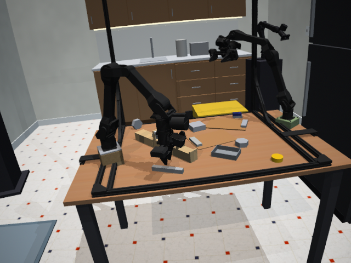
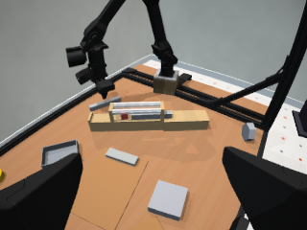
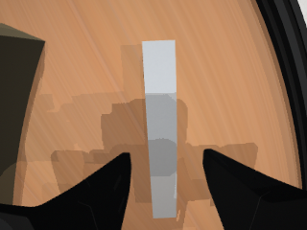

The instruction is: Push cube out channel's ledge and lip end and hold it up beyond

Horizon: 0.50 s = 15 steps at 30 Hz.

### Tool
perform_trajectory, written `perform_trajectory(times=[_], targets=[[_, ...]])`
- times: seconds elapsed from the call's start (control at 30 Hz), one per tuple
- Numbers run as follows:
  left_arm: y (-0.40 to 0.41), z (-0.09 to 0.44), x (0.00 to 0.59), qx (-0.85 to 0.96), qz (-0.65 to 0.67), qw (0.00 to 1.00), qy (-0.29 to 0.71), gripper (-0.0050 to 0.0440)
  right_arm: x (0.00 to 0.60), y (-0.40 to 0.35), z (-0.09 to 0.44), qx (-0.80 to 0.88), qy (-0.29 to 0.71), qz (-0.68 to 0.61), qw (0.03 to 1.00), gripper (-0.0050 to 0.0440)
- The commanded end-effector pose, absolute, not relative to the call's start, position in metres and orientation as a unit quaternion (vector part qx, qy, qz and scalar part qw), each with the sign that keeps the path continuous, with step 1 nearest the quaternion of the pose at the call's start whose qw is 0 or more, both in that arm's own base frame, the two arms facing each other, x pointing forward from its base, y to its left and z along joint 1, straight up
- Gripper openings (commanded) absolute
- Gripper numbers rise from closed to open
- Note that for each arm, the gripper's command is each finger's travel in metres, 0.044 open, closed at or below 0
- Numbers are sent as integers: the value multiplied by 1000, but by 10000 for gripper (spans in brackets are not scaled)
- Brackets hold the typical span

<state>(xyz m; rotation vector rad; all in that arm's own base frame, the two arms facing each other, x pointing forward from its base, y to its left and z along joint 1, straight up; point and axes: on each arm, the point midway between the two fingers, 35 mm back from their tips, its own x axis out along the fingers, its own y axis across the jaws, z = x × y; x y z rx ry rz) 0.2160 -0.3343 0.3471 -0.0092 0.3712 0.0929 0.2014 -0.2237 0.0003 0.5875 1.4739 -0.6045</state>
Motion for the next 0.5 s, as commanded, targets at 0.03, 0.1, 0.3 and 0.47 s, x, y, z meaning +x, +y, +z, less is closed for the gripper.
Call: perform_trajectory(times=[0.03, 0.1, 0.3, 0.47], targets=[[-334, 347, 216, -5, 47, 982, 183, 400, 200, -221, -10, 263, 657, -263, 657, 200], [-334, 347, 216, -5, 47, 982, 183, 400, 200, -221, -11, 263, 657, -263, 657, 200], [-334, 347, 216, -5, 47, 982, 183, 400, 199, -220, -21, 263, 657, -263, 657, 200], [-334, 347, 216, -5, 47, 982, 183, 400, 199, -220, -29, 263, 657, -263, 657, 200]])
